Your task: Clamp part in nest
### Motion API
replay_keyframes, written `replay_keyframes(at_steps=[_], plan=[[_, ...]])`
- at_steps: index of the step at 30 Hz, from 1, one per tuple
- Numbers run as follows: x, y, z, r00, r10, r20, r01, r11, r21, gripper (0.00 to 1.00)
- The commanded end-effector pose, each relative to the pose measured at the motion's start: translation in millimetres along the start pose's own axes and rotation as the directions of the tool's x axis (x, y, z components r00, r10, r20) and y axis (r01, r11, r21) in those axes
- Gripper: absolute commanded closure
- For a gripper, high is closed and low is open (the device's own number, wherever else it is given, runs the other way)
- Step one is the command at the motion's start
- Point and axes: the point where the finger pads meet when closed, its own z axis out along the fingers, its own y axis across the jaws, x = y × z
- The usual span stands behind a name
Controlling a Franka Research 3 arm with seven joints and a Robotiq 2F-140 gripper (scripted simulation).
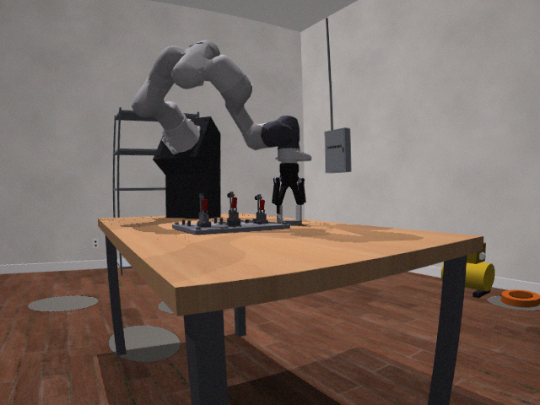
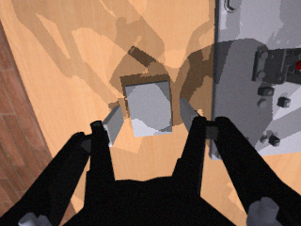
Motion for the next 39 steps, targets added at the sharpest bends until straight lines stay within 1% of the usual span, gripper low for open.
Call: replay_keyframes(at_steps=[1,13,14,39], plan=[[0.0,-1.3,1.3,1.000,0.003,-0.001,-0.003,1.000,0.005,0.42],[0.0,-1.3,1.3,1.000,0.003,-0.001,-0.003,1.000,0.005,0.42],[0.0,-1.3,1.3,1.000,0.003,-0.001,-0.003,1.000,0.005,1.00],[0.0,-1.3,1.3,1.000,0.003,-0.001,-0.003,1.000,0.005,1.00]])
